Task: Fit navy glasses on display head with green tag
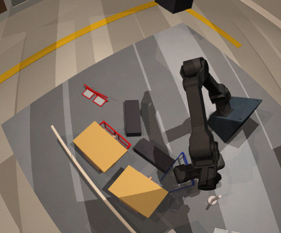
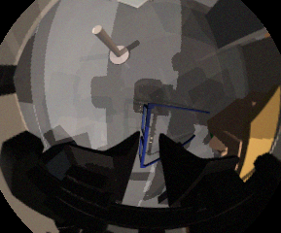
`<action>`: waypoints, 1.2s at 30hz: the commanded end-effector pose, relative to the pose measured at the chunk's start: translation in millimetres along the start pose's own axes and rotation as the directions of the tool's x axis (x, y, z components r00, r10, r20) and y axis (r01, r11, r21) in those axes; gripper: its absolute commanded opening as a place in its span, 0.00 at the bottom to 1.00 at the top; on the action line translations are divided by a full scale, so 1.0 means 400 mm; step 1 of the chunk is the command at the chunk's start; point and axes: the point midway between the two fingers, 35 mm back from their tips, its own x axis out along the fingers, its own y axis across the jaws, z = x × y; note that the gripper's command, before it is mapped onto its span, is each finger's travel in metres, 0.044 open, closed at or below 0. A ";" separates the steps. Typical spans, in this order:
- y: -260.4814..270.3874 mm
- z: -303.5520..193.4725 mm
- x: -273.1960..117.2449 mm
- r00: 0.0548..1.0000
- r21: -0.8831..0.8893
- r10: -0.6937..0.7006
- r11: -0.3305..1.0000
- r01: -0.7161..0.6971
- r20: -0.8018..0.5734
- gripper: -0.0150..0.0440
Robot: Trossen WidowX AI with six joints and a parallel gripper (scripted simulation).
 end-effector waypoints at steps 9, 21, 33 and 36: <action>0.001 0.000 0.034 1.000 0.003 -0.006 1.000 0.006 -0.004 0.46; 0.005 -0.001 0.084 1.000 0.003 -0.007 1.000 0.007 -0.004 0.46; 0.012 -0.004 0.133 1.000 0.003 -0.007 1.000 0.007 -0.006 0.46; 0.014 -0.005 0.145 1.000 0.003 -0.007 1.000 0.007 -0.006 0.46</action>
